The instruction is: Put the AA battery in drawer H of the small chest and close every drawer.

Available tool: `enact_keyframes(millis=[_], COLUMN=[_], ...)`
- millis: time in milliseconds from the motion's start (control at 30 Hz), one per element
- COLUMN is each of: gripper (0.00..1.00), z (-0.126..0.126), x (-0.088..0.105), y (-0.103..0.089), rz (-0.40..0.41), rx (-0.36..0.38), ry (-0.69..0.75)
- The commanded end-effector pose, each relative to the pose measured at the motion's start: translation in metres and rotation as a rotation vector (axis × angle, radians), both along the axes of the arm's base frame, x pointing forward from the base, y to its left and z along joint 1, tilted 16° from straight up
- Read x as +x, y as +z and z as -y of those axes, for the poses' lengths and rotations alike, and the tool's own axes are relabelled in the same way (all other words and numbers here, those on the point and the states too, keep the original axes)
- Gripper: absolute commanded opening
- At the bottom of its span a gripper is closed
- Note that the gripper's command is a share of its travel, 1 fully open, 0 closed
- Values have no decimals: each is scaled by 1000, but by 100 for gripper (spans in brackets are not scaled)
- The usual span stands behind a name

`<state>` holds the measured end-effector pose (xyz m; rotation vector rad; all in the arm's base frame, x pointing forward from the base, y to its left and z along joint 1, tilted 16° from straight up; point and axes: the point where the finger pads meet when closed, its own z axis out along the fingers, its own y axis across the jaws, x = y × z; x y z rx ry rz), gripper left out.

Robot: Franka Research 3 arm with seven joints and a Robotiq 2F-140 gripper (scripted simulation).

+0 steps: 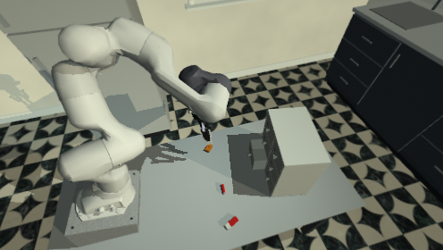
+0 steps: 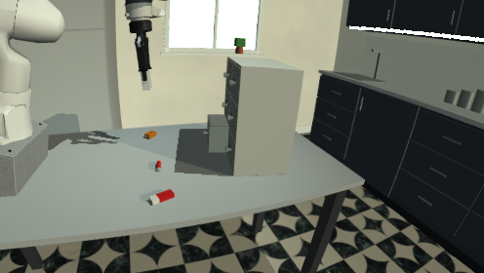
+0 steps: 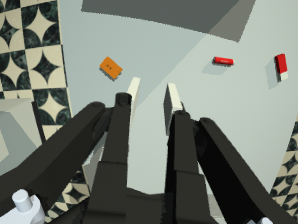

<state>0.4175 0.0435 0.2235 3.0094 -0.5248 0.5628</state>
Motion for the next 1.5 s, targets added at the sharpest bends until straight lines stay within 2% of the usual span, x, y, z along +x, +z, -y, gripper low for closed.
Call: enact_keyframes(millis=[0,1467], gripper=[20,20], z=[-8,-6], x=[-17,-17], y=[1,0], rz=[-83,-85], rx=[43,49], ry=[-26,-37])
